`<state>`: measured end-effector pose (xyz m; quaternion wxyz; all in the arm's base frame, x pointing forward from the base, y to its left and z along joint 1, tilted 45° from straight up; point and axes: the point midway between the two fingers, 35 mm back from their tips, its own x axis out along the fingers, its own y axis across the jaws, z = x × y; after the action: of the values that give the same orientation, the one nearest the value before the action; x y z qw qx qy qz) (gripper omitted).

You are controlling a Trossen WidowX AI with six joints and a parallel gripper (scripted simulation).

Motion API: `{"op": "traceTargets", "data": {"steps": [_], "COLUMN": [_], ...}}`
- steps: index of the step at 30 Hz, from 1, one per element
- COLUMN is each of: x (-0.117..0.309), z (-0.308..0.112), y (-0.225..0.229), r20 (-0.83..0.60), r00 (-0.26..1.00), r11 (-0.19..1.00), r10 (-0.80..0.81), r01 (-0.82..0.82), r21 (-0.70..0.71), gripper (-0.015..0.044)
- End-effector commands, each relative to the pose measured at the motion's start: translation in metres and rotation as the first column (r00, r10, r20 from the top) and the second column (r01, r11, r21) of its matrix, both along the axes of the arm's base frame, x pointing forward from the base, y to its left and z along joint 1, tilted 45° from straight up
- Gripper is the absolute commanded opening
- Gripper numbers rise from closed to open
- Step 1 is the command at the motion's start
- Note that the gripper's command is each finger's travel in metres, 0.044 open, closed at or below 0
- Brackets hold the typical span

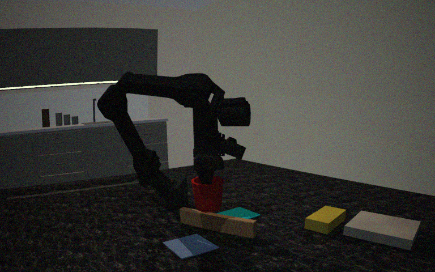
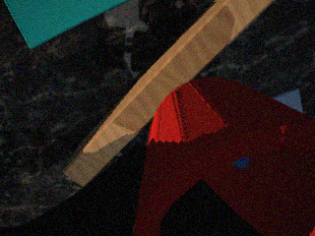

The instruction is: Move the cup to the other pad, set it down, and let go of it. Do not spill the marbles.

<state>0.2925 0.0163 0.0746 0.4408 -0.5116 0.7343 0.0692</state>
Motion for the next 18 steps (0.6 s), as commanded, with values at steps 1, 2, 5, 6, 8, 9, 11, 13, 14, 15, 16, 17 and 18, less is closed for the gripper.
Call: {"op": "traceTargets", "data": {"steps": [1, 2, 5, 6, 8, 9, 11, 13, 14, 15, 16, 17, 18], "x": [-0.005, -0.006, -0.008, -0.009, -0.01, -0.011, -0.013, -0.015, -0.015, -0.016, -0.017, -0.018, -0.019], "z": [-0.009, -0.011, -0.016, -0.018, -0.022, -0.023, -0.027, -0.031, -0.032, -0.034, -0.036, -0.038, -0.04], "y": [0.01, 0.012, 0.019, 0.021, 0.025, 0.027, 0.032, 0.036, 0.038, 0.04, 0.042, 0.045, 0.047], "r20": [-0.004, -0.004, -0.004, -0.004, -0.004, -0.004, -0.004, -0.004, -0.004, -0.004, -0.004, -0.004, -0.004], "r00": [1.0, 1.0, 1.0, 1.0, 1.0, 1.0, 1.0, 1.0, 1.0, 1.0, 1.0, 1.0, 1.0], "r11": [1.0, 1.0, 1.0, 1.0, 1.0, 1.0, 1.0, 1.0, 1.0, 1.0, 1.0, 1.0, 1.0], "r10": [0.0, 0.0, 0.0, 0.0, 0.0, 0.0, 0.0, 0.0, 0.0, 0.0, 0.0, 0.0, 0.0], "r01": [0.0, 0.0, 0.0, 0.0, 0.0, 0.0, 0.0, 0.0, 0.0, 0.0, 0.0, 0.0, 0.0], "r21": [0.004, 0.004, 0.005, 0.005, 0.005, 0.005, 0.005, 0.006, 0.006, 0.006, 0.006, 0.006, 0.007], "gripper": [0.0, 0.0, 0.0, 0.0, 0.0, 0.0, 0.0, 0.0, 0.0, 0.0, 0.0, 0.0, 0.0]}}
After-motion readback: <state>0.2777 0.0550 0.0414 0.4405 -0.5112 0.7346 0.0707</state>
